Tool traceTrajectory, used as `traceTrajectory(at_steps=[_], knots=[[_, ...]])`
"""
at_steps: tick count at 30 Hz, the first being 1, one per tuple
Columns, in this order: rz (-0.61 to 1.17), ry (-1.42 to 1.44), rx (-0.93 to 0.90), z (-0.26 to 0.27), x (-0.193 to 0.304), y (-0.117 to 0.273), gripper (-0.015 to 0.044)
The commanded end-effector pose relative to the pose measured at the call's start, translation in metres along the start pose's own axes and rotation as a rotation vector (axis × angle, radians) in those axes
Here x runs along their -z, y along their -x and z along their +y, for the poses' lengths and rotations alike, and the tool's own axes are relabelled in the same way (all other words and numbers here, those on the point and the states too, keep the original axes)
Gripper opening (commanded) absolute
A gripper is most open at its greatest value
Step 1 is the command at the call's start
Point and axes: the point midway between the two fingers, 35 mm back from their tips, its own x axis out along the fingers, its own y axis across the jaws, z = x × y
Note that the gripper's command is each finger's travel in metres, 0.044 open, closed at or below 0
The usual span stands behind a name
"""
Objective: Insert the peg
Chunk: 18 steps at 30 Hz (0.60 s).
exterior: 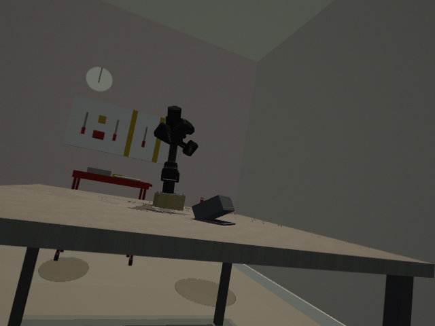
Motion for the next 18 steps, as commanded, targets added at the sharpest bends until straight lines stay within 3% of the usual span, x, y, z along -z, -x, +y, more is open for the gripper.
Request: traceTrajectory(at_steps=[1,18], knots=[[0.046,-0.031,-0.041,0.013,0.002,-0.008,0.044],[0.315,-0.134,-0.222,0.085,0.025,-0.034,0.044]])
